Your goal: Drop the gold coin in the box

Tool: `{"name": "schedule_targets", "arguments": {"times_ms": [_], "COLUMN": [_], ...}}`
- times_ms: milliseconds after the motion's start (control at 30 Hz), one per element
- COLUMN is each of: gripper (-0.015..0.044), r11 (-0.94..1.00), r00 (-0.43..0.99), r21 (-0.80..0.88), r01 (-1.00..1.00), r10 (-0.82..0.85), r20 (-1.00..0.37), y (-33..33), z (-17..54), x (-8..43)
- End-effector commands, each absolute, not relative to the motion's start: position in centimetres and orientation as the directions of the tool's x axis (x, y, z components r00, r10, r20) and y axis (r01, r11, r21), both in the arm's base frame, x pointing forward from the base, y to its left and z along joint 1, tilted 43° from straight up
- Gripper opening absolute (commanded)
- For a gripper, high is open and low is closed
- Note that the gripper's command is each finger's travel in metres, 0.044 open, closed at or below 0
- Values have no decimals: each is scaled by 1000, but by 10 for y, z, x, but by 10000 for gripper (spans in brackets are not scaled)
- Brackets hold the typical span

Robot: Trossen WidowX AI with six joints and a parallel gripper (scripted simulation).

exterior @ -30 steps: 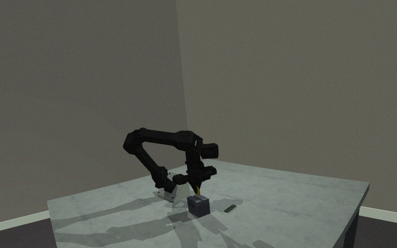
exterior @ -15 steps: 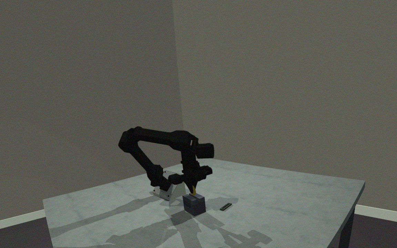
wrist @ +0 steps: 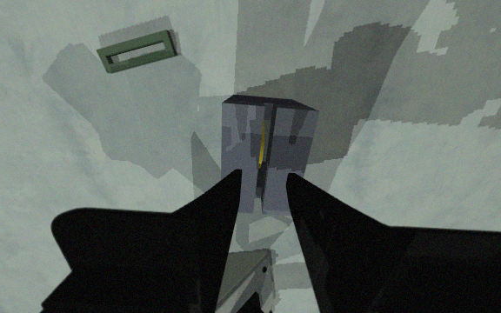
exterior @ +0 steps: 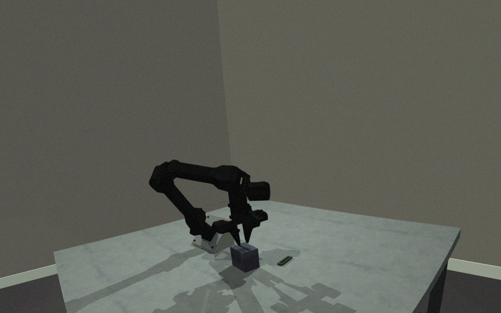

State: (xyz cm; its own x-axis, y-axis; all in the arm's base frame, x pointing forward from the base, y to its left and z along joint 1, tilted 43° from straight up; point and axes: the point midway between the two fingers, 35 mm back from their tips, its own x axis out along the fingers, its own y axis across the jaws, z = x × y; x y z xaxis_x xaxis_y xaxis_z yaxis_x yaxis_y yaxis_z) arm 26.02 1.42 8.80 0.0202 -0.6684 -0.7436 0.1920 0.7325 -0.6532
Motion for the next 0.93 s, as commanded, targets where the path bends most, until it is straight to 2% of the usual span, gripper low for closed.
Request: {"name": "schedule_targets", "arguments": {"times_ms": [0, 133, 500, 900], "gripper": [161, 161, 440, 440], "r11": [732, 732, 730, 726], "r00": [21, 21, 17, 15], "r21": [-653, -653, -657, -662], "r01": [193, 193, 189, 187], "r10": [-668, -668, -671, -675], "r20": [-744, -744, -741, -737], "y": [14, 14, 40, 53], "z": [88, 88, 117, 133], "x": [260, 260, 258, 254]}}
